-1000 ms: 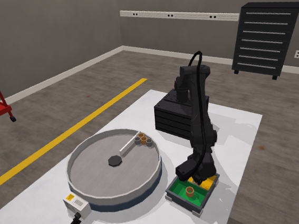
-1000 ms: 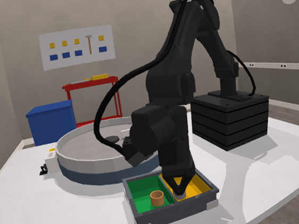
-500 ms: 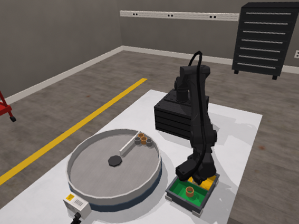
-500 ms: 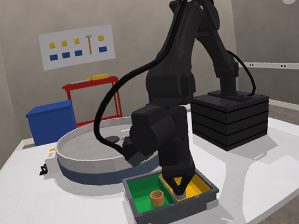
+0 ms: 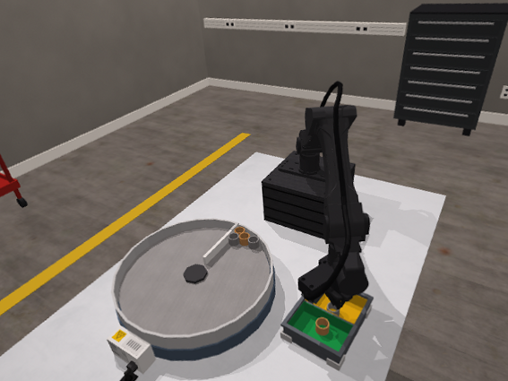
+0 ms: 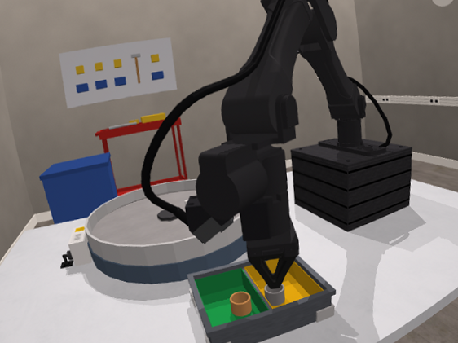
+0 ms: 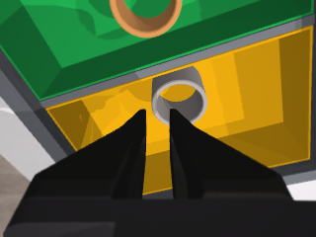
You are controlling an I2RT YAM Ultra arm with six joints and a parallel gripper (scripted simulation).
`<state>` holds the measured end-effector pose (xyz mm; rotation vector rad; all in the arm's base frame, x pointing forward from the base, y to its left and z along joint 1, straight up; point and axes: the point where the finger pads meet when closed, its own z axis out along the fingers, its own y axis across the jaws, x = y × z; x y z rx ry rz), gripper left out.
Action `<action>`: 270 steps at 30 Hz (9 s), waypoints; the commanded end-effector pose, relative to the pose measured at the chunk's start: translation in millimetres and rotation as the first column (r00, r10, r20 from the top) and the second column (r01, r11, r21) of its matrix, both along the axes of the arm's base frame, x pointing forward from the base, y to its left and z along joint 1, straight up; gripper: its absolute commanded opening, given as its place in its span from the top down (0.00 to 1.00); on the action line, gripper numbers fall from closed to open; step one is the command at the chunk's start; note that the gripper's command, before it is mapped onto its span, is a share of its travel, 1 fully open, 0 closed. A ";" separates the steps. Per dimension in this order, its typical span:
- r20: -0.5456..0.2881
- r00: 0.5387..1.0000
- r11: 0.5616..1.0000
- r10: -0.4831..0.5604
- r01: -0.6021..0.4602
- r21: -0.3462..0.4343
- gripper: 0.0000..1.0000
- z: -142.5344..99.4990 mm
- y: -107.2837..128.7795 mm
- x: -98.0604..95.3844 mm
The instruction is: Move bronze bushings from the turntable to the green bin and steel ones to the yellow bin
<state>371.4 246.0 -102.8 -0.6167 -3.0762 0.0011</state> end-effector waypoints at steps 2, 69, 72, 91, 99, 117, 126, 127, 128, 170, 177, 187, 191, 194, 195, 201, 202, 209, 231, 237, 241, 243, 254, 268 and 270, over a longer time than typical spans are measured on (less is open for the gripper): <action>0.048 0.999 1.000 -0.004 0.003 0.019 0.87 43.5 4.0 15.6; 0.053 0.999 1.000 -0.004 0.003 0.022 0.87 86.1 4.1 14.7; 0.053 0.999 1.000 -0.004 0.003 0.022 0.87 86.1 4.1 14.7; 0.054 0.999 1.000 -0.005 0.003 0.023 0.88 86.2 3.7 15.4; 0.029 1.000 1.000 -0.007 0.007 0.006 0.88 75.7 -8.4 6.3; 0.032 0.998 0.999 -0.052 0.052 0.009 0.88 74.5 -71.3 -10.7; 0.031 0.994 0.994 -0.105 0.105 0.009 0.88 72.8 -146.7 -34.1; 0.030 0.993 0.994 -0.113 0.113 0.009 0.88 72.7 -157.8 -36.9; 0.030 0.992 0.993 -0.120 0.120 0.009 0.88 72.6 -168.4 -40.1; 0.037 0.981 0.981 -0.193 0.192 0.012 0.88 75.1 -275.6 -68.4; 0.037 0.981 0.981 -0.193 0.192 0.012 0.88 75.1 -275.6 -68.4; 0.037 0.981 0.981 -0.193 0.192 0.012 0.88 75.1 -275.6 -68.4; 0.037 0.981 0.981 -0.193 0.192 0.012 0.88 75.1 -275.6 -68.4; 0.039 0.981 0.981 -0.193 0.192 0.012 0.88 75.5 -275.9 -67.8; 0.041 0.980 0.981 -0.193 0.193 0.012 0.88 76.1 -276.3 -66.7; 0.053 0.979 0.980 -0.198 0.197 0.013 0.88 79.3 -279.0 -61.1; 0.054 0.979 0.980 -0.198 0.198 0.013 0.88 79.6 -279.3 -60.6; 0.055 0.979 0.980 -0.198 0.198 0.013 0.88 79.7 -279.3 -60.5; 0.055 0.979 0.980 -0.198 0.198 0.013 0.88 79.7 -279.3 -60.5; 0.055 0.979 0.980 -0.198 0.198 0.013 0.88 79.7 -279.3 -60.5; 0.056 0.978 0.980 -0.199 0.199 0.013 0.88 80.3 -280.5 -59.6; 0.055 0.979 0.980 -0.198 0.198 0.013 0.88 80.3 -280.5 -59.7; 0.053 0.979 0.981 -0.195 0.194 0.013 0.88 80.1 -279.0 -59.8; 0.053 0.979 0.981 -0.195 0.194 0.013 0.88 80.1 -279.0 -59.8; 0.053 0.979 0.981 -0.195 0.194 0.013 0.88 80.1 -279.0 -59.8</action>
